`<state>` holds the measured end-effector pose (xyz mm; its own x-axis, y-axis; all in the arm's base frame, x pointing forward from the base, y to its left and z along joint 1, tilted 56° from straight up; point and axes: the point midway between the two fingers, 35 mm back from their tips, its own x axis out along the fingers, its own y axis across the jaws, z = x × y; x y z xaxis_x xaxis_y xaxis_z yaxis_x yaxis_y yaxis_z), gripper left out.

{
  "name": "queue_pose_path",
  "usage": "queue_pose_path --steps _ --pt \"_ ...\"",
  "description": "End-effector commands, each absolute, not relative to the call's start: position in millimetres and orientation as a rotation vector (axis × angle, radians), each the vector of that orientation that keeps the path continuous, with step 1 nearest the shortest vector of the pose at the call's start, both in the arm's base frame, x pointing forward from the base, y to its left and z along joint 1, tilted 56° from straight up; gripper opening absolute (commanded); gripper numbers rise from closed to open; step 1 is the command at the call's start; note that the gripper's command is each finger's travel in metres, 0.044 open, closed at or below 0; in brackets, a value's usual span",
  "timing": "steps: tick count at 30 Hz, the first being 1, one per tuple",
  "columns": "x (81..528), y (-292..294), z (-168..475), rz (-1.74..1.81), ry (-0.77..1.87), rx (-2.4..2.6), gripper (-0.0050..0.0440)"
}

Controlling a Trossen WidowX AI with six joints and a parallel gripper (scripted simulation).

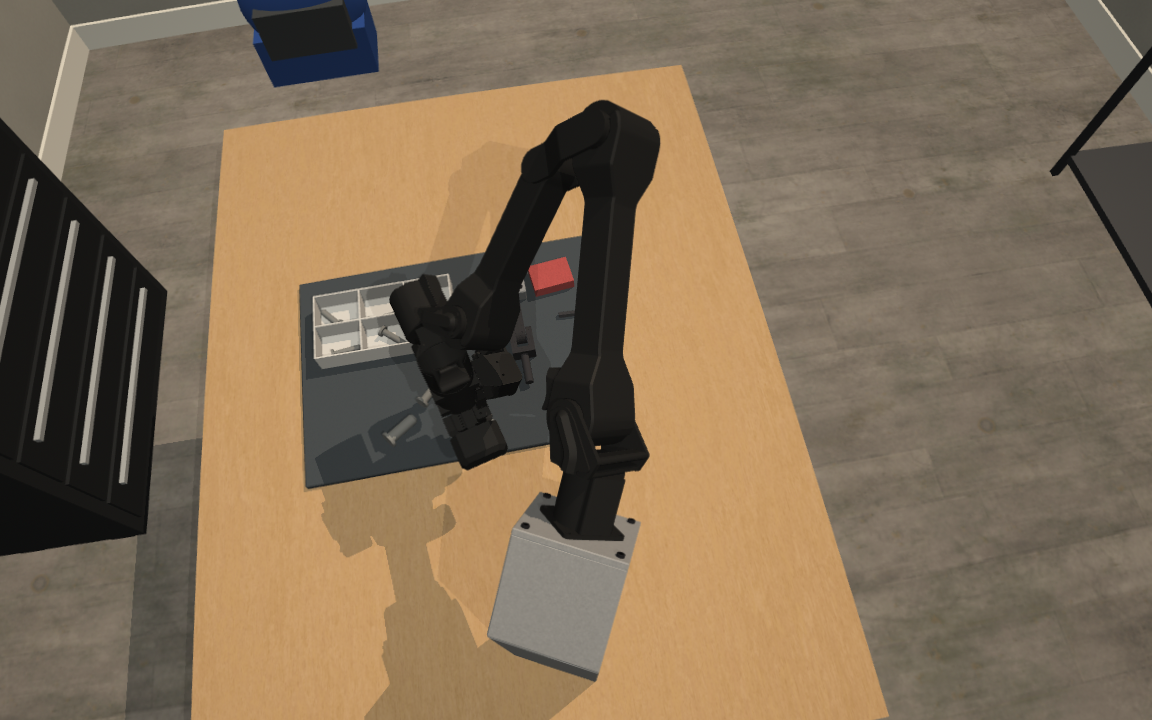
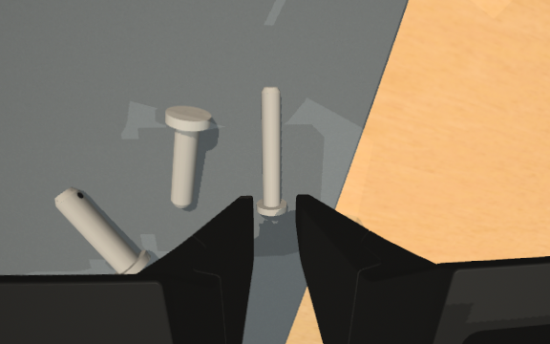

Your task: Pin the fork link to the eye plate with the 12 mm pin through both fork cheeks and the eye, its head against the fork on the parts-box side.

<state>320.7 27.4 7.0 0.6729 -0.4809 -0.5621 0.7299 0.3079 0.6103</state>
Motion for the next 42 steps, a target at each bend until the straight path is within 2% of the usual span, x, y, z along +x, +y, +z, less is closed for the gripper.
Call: queue_pose_path --steps 1,17,26,39,40,42 --pt "320.4 28.0 10.2 -0.811 0.291 0.971 0.007" --pt "324.0 31.2 9.0 -0.806 0.309 0.93 0.007" --pt "376.5 75.0 35.7 -0.681 0.483 0.457 0.007" --pt "382.2 79.6 40.1 -0.666 0.501 0.406 0.007" --pt "382.1 79.5 39.9 -0.666 0.502 0.406 0.015" --pt "381.9 79.4 39.8 -0.666 0.502 0.406 0.015"
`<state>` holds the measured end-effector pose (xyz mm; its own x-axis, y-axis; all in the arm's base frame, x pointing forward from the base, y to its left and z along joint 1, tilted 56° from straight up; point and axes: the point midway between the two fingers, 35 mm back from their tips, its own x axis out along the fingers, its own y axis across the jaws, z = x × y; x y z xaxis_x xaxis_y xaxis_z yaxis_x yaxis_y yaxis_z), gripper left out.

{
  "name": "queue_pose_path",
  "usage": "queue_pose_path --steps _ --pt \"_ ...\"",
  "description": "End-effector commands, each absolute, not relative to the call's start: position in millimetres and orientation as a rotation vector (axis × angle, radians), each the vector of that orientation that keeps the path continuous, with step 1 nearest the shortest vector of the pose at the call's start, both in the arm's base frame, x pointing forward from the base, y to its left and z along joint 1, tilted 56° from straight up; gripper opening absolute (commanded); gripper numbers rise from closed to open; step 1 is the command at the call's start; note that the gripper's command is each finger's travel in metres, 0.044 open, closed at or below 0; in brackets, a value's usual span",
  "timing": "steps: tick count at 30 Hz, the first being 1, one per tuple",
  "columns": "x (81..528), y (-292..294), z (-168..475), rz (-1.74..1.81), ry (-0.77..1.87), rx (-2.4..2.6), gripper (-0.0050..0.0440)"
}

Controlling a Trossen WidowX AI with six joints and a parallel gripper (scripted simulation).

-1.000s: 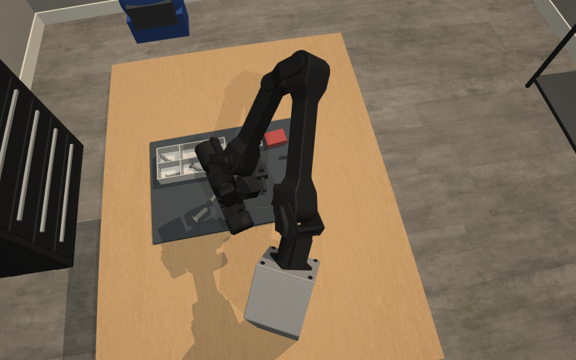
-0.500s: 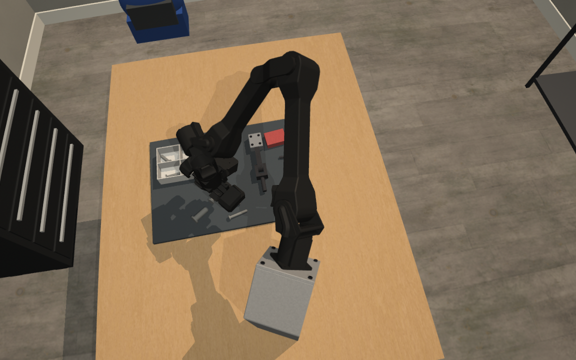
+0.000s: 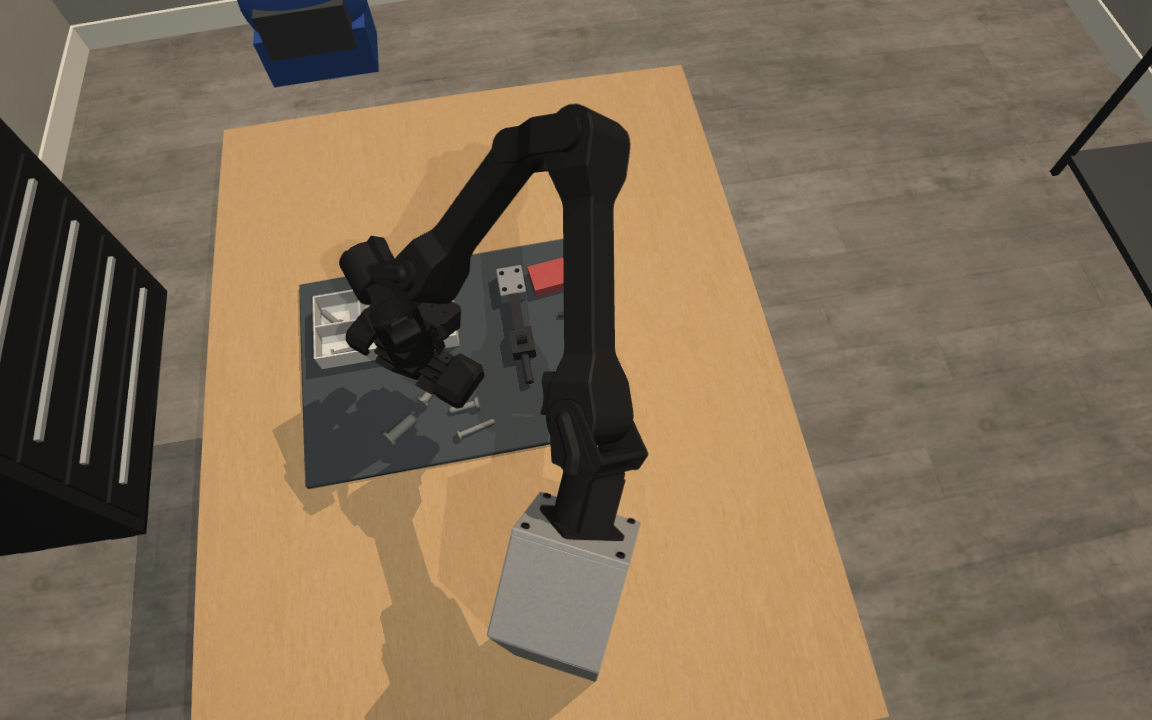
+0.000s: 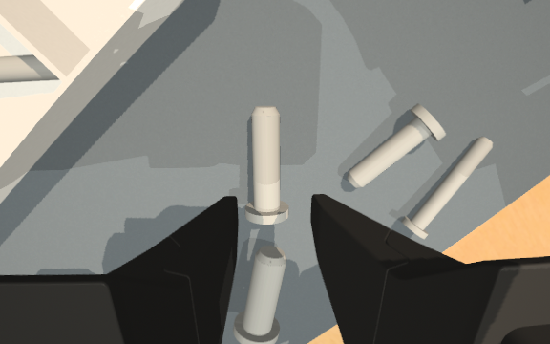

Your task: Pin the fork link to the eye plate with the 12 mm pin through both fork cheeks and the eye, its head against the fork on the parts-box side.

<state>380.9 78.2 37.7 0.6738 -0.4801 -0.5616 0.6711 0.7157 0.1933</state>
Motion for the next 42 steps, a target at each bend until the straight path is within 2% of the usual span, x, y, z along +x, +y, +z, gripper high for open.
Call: queue_pose_path --steps 1,42 --pt "382.0 79.4 39.8 -0.666 0.502 0.406 0.015" --pt "383.5 78.1 38.2 -0.667 0.503 0.406 0.015"
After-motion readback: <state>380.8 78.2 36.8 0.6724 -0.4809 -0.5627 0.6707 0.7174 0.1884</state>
